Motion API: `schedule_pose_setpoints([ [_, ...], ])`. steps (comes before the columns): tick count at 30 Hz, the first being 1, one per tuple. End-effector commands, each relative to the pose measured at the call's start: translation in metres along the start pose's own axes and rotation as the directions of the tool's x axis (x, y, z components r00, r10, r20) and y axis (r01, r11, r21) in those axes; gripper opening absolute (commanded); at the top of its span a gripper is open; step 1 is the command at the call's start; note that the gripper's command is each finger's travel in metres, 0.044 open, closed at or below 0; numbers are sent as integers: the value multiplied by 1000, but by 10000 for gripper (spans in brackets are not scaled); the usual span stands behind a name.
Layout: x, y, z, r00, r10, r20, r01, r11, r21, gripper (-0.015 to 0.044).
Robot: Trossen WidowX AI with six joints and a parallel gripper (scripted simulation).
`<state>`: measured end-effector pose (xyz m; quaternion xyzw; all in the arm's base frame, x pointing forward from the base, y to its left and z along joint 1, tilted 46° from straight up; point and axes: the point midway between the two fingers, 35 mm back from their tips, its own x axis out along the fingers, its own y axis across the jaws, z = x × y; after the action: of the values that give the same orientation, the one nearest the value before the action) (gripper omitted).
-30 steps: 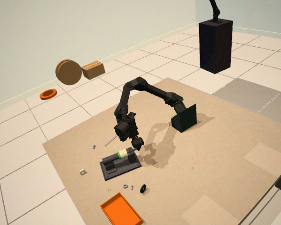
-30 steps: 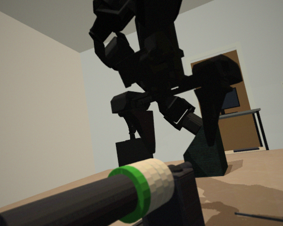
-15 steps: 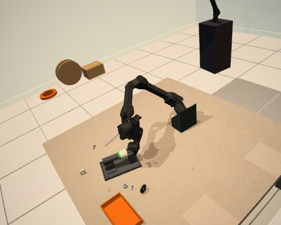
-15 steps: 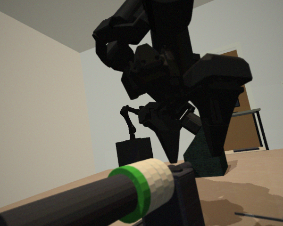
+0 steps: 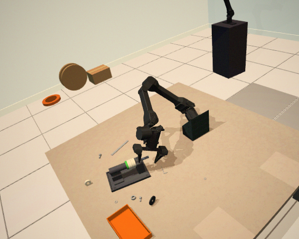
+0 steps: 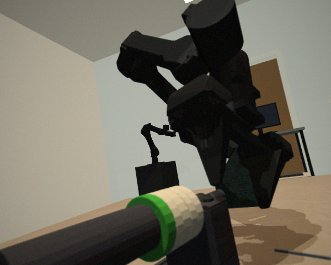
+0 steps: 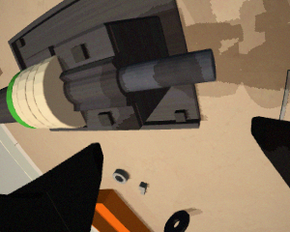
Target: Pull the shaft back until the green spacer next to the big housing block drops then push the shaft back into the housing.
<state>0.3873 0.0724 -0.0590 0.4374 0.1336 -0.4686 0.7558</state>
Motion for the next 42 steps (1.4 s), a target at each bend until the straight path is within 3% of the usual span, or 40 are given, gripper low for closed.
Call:
schedule_pose_setpoints([
  [1, -25, -20, 25, 959, 282, 23, -139, 400, 906, 440],
  [4, -29, -25, 33, 948, 315, 35, -99, 191, 977, 440],
  [6, -31, -26, 35, 945, 324, 38, -84, 128, 988, 440],
  [42, -27, -25, 35, 945, 324, 38, -83, 128, 988, 440],
])
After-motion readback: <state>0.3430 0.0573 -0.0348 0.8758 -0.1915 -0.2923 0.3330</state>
